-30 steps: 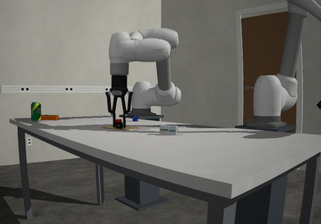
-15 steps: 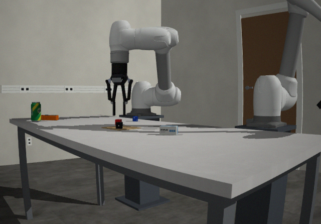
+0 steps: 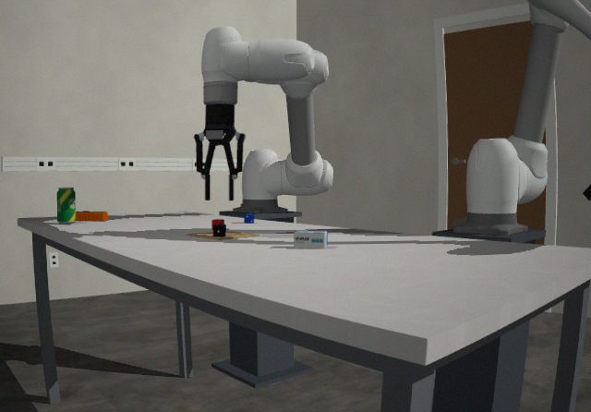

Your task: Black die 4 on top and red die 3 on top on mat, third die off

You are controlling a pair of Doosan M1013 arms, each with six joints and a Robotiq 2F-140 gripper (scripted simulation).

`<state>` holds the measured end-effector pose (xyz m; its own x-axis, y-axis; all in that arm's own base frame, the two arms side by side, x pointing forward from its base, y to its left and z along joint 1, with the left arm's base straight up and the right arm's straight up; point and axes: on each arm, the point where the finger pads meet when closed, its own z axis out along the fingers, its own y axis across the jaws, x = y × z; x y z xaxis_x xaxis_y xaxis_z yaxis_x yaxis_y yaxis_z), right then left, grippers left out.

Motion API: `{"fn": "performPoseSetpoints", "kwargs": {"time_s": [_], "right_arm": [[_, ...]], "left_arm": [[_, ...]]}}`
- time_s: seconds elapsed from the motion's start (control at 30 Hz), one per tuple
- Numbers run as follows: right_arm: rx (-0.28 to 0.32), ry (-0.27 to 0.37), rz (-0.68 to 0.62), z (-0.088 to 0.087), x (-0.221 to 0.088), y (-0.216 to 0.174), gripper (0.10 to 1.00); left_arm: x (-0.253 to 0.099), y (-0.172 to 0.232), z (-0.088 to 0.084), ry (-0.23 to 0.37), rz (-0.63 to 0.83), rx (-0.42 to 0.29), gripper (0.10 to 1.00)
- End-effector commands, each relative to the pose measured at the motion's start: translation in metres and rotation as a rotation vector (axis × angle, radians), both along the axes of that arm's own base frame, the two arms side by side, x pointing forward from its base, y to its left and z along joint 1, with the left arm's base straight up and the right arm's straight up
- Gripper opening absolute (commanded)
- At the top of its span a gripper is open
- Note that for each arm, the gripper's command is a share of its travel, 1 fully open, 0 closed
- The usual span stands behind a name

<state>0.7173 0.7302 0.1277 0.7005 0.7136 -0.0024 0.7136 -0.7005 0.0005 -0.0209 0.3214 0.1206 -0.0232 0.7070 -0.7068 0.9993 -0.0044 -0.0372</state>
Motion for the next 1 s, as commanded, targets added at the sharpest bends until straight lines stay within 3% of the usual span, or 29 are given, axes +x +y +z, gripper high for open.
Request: {"fn": "performPoseSetpoints", "kwargs": {"time_s": [0.0,0.73,0.97], "right_arm": [[0.002,-0.001,0.0,0.0021,0.0002,0.0004,1.0],[0.002,-0.001,0.004,0.0022,0.0001,0.0002,1.0],[0.002,-0.001,0.135,0.0028,-0.0033,-0.0067,1.0]], "left_arm": [[-0.0001,0.0003,0.0004,0.0,0.0,0.001,1.0],[-0.0001,0.0003,0.0004,0.0,0.0,0.001,1.0],[-0.0001,0.0003,0.0004,0.0,0.0,0.001,1.0]]}}
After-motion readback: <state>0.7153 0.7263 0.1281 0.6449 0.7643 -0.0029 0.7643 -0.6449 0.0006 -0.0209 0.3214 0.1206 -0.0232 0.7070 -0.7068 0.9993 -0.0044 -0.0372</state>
